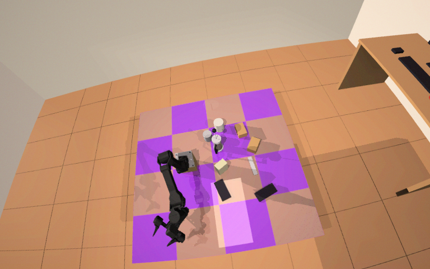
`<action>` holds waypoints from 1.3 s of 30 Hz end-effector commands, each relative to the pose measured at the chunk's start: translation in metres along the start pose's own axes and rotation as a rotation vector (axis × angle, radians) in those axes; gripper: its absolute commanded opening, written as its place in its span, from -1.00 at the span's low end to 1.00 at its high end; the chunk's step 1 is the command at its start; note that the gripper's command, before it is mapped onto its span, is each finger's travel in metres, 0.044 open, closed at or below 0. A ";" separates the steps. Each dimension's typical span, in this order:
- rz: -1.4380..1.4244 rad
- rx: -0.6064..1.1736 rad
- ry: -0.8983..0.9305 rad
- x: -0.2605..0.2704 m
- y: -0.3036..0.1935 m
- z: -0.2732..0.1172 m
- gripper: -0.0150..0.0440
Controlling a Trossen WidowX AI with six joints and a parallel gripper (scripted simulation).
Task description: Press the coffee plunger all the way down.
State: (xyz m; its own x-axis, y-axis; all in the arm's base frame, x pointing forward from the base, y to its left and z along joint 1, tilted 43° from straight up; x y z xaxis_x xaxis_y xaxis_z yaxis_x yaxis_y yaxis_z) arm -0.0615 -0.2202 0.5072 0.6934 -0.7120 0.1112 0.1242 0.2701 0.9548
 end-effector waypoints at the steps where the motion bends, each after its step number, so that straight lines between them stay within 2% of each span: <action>1: -0.003 0.042 0.139 0.035 -0.015 -0.013 1.00; 5: -0.011 0.106 0.337 0.084 -0.035 -0.044 1.00; 10: -0.044 0.173 0.593 0.136 -0.058 -0.102 1.00; 15: -0.102 0.218 0.842 0.171 -0.077 -0.174 1.00; 21: -0.184 0.247 1.144 0.187 -0.095 -0.273 1.00; 30: -0.321 0.230 1.575 0.150 -0.119 -0.420 1.00; 39: -0.496 0.118 1.965 0.052 -0.146 -0.532 1.00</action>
State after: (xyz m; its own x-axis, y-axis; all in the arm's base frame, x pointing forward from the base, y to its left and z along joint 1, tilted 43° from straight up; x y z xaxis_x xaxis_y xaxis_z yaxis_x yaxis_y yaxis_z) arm 0.3391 0.0009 0.2540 0.4493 0.8013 -0.3950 0.4855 0.1521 0.8609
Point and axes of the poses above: the point midway between the two fingers, 35 mm back from their tips, its own z axis out along the fingers, its own x axis across the jaws, y = z × x, the point moved 2 cm from there along -z, back along the fingers, and after that the axes turned 2 degrees about z, right-handed, at the moved point
